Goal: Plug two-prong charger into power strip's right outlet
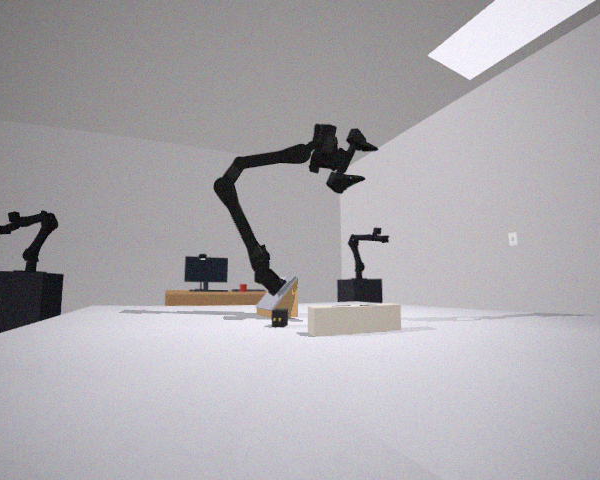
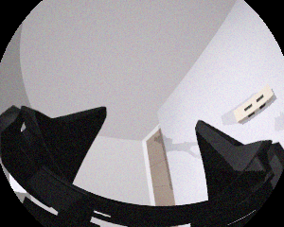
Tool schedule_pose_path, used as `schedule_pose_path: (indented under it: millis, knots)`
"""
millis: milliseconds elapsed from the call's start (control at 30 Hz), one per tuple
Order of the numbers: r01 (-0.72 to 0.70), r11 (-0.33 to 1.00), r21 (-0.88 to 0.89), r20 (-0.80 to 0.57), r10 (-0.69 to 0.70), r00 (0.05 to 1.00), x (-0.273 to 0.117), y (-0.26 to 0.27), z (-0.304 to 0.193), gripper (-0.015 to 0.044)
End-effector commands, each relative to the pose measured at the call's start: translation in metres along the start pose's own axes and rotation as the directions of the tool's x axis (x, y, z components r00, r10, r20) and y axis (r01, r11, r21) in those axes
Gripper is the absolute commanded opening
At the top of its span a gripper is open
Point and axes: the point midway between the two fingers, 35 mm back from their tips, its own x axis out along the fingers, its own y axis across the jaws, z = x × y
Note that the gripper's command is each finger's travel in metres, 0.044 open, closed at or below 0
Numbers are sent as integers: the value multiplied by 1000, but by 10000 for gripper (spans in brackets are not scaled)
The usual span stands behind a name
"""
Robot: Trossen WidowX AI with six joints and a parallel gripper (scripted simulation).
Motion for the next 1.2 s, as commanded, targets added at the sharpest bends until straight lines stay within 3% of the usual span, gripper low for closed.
schedule_pose_path:
  millis: [0, 567, 1167]
  knots:
    - [74, 997, -39, -8, -74, 997, 14, -26, 11, 440]
    - [354, 919, -173, -44, -366, 930, 52, -129, 40, 440]
    - [589, 749, -304, -112, -642, 758, 56, -239, 62, 440]
